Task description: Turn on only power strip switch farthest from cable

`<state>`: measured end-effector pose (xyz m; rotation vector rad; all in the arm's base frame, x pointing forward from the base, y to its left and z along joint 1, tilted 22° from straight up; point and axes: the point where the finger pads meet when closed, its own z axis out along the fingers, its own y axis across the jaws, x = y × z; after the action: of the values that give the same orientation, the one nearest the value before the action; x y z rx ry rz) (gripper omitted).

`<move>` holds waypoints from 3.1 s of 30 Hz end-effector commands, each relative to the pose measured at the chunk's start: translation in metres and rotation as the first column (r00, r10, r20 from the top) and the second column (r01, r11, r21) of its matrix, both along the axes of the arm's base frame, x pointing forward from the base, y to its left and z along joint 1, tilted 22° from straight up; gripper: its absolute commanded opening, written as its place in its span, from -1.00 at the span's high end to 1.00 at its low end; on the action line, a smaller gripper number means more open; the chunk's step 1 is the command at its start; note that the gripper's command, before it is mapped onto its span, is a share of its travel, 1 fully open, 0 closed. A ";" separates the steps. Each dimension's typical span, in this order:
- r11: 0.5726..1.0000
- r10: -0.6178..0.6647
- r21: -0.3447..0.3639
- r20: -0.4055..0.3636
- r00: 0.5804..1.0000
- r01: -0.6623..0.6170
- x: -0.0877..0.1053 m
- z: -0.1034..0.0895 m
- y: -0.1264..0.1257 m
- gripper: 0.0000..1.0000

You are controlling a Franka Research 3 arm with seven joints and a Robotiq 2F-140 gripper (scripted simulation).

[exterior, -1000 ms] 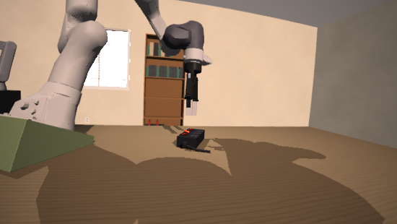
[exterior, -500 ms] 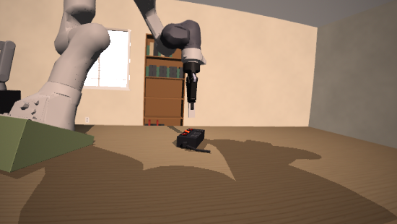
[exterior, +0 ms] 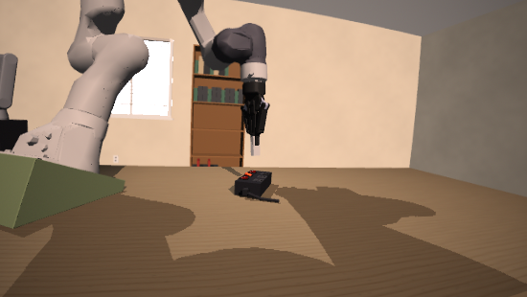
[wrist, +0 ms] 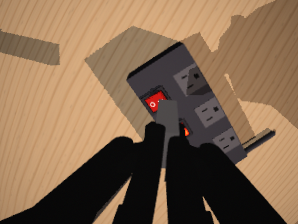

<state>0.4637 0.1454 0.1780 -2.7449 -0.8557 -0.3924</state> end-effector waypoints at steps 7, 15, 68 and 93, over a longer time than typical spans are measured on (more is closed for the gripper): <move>0.903 0.430 -0.050 0.102 0.897 -0.427 0.000 -0.001 -0.001 1.00; 0.805 0.594 -0.088 0.130 0.794 -0.587 0.001 -0.007 0.001 1.00; 0.805 0.594 -0.089 0.130 0.794 -0.587 0.007 -0.043 0.014 1.00; 0.805 0.594 -0.089 0.130 0.794 -0.587 0.007 -0.043 0.014 1.00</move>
<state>0.4688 0.1600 0.1355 -2.3173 -1.7062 -0.4504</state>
